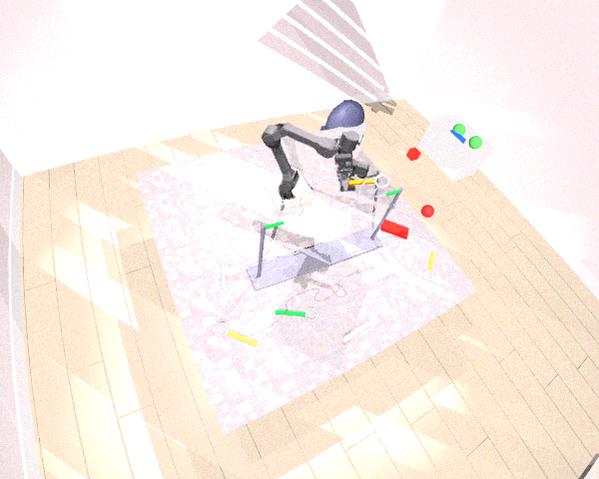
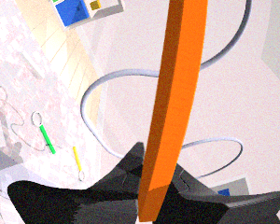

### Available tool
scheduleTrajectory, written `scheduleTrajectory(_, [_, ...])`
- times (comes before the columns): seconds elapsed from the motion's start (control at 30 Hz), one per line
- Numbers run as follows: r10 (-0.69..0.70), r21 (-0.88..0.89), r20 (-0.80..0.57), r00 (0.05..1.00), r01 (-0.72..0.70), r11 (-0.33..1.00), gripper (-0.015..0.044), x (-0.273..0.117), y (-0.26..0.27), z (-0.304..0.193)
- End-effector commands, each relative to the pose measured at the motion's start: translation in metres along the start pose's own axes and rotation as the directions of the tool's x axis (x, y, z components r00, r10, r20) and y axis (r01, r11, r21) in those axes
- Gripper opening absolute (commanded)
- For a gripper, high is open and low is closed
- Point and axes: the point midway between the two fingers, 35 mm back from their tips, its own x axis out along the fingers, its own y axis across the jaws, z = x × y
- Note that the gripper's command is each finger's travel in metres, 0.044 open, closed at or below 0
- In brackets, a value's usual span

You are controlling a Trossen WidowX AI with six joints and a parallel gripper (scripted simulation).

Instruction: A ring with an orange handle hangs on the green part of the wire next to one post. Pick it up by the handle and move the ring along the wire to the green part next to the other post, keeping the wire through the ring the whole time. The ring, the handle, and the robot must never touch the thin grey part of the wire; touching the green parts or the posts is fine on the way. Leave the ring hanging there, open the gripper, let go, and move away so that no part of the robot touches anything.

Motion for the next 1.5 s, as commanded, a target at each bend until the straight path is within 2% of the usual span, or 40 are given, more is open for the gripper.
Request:
scheduleTrajectory(0.0, [-0.045, -0.076, 0.004, 0.999, 0.045, 0.996, -0.015, 0.001, -0.007, -0.003])
scheduleTrajectory(0.33, [-0.128, -0.263, 0.12, 0.984, 0.156, 0.952, -0.015, 0.011, -0.024, -0.001])
scheduleTrajectory(0.83, [-0.214, -0.47, 0.196, 0.957, 0.283, 0.836, -0.015, 0.011, -0.039, 0.005])
scheduleTrajectory(1.1, [-0.227, -0.501, 0.209, 0.951, 0.303, 0.81, -0.015, 0.012, -0.038, 0.003])
scheduleTrajectory(1.47, [-0.204, -0.44, 0.183, 0.962, 0.265, 0.858, -0.015, 0.016, -0.021, -0.009])
